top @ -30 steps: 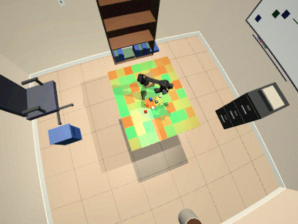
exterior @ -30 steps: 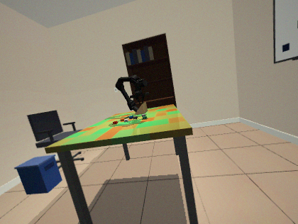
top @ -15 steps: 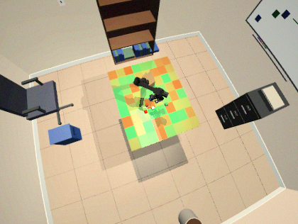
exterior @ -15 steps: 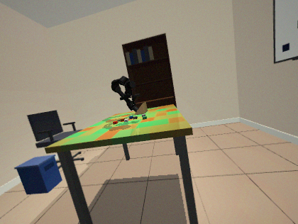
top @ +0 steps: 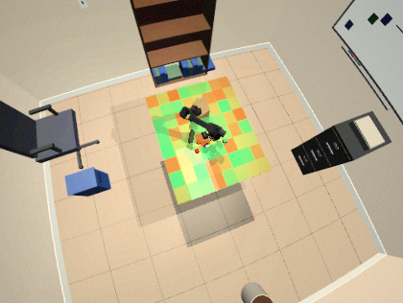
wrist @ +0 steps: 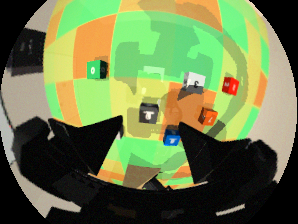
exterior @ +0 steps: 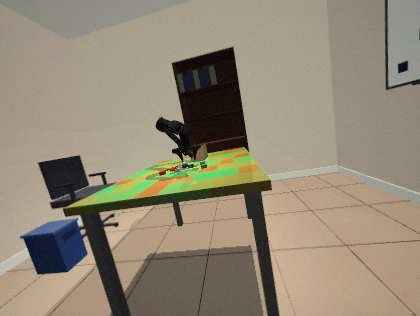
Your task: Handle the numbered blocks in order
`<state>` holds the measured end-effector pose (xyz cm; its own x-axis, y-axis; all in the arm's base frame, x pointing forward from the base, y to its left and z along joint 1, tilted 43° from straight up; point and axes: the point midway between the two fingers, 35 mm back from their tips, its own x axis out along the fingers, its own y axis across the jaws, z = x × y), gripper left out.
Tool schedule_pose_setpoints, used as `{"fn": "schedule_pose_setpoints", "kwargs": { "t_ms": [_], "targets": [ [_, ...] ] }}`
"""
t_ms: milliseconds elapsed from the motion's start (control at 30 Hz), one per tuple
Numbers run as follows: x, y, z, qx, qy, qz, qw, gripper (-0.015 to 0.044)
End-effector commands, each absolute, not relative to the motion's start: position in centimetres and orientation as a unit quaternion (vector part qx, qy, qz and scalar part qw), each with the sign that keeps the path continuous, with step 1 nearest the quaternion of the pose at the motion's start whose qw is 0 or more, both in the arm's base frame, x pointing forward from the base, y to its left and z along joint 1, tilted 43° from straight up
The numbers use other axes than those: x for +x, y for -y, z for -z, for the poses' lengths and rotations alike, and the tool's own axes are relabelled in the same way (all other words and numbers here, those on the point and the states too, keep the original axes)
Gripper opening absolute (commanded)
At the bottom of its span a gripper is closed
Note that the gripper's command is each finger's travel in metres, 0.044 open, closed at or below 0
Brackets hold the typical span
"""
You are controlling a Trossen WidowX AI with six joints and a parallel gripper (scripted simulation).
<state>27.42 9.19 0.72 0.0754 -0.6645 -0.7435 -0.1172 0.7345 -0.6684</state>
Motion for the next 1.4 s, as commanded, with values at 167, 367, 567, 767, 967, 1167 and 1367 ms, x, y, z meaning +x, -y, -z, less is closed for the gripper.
{"fn": "schedule_pose_setpoints", "kwargs": {
  "t_ms": [167, 367, 567, 767, 967, 1167, 1367],
  "targets": [
    [27.6, -8.3, 0.2, -0.305, -0.646, 0.203, 0.670, 0.0400],
    [27.7, -7.7, 0.9, -0.305, -0.646, 0.203, 0.670, 0.0400],
    [27.8, -7.0, 1.6, -0.305, -0.646, 0.203, 0.670, 0.0400],
    [27.8, -6.6, 2.0, -0.305, -0.646, 0.203, 0.670, 0.0374],
    [27.8, -6.6, 2.0, -0.305, -0.646, 0.203, 0.670, 0.0216],
    [27.8, -6.6, 2.0, -0.305, -0.646, 0.203, 0.670, 0.0120],
    [27.8, -6.6, 2.0, -0.305, -0.646, 0.203, 0.670, 0.0120]
  ]
}}
